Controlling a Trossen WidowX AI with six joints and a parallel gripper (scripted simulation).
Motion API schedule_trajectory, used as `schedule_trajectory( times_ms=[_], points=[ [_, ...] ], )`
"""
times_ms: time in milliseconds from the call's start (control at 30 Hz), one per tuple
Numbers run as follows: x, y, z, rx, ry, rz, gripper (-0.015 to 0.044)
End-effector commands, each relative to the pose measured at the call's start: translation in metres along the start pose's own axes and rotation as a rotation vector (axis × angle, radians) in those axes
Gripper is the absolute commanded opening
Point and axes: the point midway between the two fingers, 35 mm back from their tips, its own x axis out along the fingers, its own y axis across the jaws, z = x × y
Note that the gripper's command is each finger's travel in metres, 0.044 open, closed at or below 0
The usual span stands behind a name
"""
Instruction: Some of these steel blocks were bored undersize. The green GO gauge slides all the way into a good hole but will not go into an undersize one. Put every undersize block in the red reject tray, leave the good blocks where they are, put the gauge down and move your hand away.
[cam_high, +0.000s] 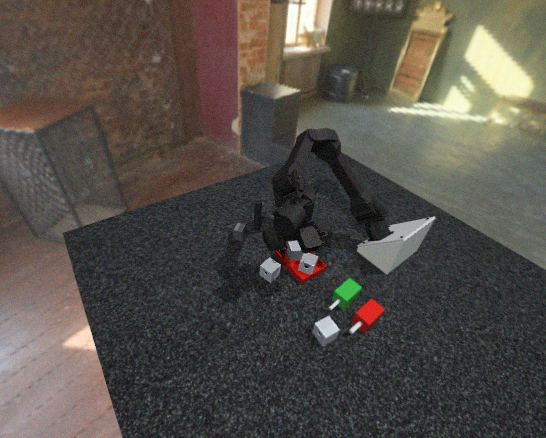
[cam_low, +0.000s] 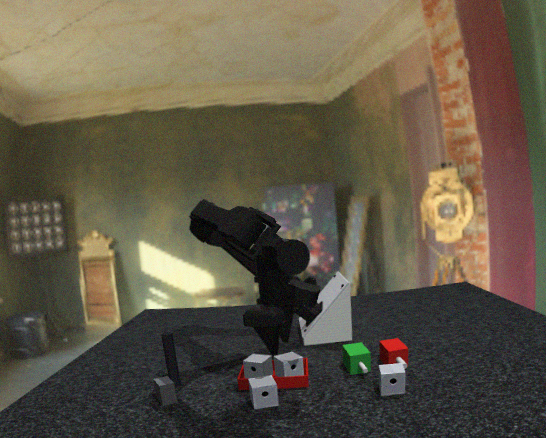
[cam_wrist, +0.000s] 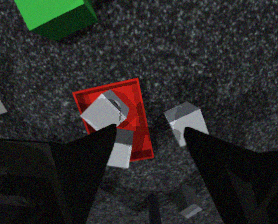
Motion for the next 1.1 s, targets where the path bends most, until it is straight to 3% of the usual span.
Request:
schedule_trajectory(
  times_ms=[0, 67, 467, 800, 1067],
  points=[
    [-0.005, -0.013, 0.052, -0.045, -0.009, 0.002, 0.0325],
    [-0.003, -0.008, 0.026, -0.023, -0.005, -0.002, 0.0299],
    [-0.003, -0.008, 0.026, -0.023, -0.005, -0.002, 0.0],
    [-0.003, -0.007, 0.027, -0.036, -0.005, -0.001, 0.0],
    [-0.003, -0.008, 0.026, -0.025, -0.006, 0.002, 0.021]
  ],
)
